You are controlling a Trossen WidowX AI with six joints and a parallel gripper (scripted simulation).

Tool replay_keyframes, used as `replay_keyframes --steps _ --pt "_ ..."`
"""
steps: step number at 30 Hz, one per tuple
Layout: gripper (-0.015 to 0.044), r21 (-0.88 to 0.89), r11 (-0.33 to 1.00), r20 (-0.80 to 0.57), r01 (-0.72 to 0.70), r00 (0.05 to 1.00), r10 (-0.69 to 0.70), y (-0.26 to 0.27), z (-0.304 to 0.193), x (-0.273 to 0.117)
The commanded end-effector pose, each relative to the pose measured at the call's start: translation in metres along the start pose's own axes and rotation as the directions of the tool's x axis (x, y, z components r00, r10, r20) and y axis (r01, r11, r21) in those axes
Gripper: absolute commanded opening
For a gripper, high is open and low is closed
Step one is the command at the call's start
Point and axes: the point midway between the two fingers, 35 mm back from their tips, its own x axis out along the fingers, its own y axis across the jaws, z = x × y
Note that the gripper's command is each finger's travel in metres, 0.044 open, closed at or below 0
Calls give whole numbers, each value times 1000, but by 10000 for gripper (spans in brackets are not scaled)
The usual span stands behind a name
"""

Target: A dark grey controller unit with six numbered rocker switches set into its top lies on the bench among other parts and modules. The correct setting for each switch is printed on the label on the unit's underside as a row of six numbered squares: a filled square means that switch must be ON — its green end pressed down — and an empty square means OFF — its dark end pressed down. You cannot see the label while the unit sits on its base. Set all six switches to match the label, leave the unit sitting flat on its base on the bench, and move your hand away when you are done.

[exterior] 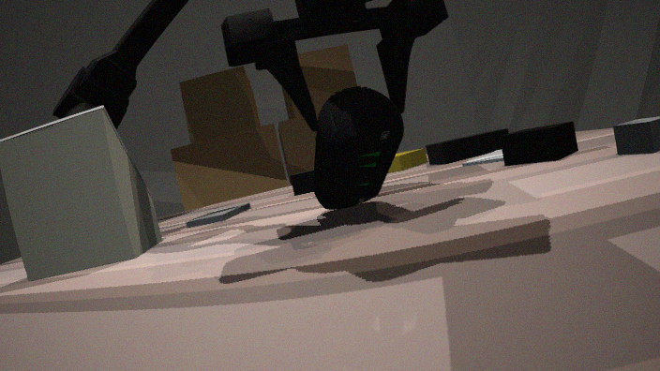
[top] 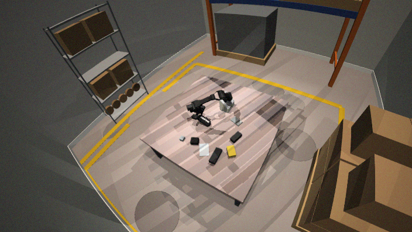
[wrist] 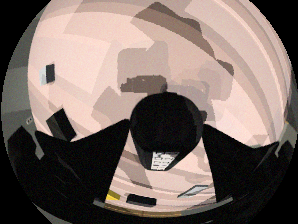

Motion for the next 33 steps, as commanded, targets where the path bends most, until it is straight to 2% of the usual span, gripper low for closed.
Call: replay_keyframes --steps 1,33 --pt "336 -2 1000 -5 -2 1000 2 0 -4 -3" --pt "336 -1 1000 -5 -2 1000 2 0 -24 -20"
